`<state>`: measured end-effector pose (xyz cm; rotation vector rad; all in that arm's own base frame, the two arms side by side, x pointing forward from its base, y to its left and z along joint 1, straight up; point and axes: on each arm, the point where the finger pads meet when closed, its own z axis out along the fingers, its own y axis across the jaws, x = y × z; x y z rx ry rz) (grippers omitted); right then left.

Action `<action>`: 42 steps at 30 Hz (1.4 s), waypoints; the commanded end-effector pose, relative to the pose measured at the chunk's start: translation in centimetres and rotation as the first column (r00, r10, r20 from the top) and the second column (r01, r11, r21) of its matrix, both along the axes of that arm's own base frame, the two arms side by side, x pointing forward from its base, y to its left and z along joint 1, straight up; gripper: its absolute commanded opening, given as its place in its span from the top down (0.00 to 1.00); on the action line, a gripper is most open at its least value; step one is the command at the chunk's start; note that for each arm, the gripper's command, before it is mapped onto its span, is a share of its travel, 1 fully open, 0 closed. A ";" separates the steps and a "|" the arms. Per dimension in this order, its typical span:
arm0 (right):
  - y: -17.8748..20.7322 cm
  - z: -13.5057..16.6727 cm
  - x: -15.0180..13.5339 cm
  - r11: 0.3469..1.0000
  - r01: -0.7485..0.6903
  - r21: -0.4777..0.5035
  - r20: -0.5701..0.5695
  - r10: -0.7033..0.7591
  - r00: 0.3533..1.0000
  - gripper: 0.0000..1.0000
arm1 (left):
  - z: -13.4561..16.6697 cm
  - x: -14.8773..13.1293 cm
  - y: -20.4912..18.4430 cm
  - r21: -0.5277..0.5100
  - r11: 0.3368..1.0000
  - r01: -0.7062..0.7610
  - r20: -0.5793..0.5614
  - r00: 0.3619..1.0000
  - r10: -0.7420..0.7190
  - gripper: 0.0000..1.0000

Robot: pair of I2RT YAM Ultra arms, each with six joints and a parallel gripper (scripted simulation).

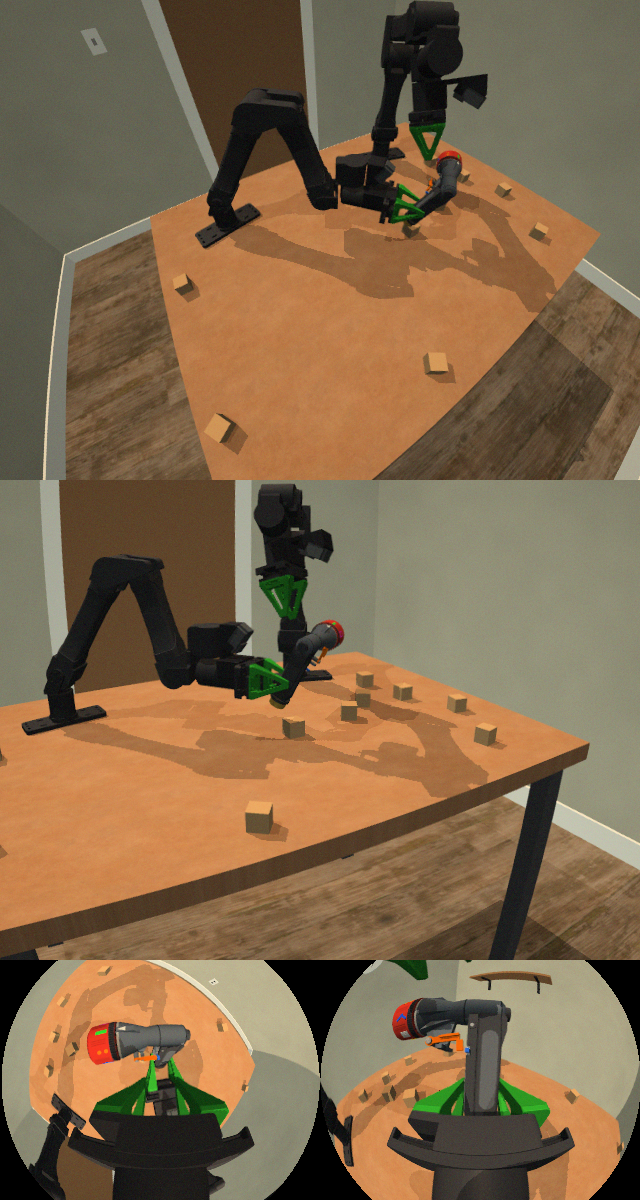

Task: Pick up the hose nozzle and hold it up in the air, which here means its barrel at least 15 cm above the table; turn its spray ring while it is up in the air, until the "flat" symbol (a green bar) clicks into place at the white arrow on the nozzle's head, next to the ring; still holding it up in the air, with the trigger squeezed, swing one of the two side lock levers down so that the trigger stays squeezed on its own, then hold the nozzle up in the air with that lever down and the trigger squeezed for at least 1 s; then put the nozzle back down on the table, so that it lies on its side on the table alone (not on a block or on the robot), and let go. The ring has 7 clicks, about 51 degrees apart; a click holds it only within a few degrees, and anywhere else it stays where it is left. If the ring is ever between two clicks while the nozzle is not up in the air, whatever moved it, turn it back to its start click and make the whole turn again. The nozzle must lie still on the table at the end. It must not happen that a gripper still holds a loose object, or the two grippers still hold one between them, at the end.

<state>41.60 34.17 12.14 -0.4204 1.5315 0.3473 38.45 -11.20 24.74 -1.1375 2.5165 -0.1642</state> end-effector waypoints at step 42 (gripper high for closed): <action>0.9 7.7 0.4 0.987 -0.019 0.160 0.150 -0.005 0.989 0.64 | 3.9 2.5 1.0 0.012 0.988 0.151 0.231 0.961 -0.150 0.64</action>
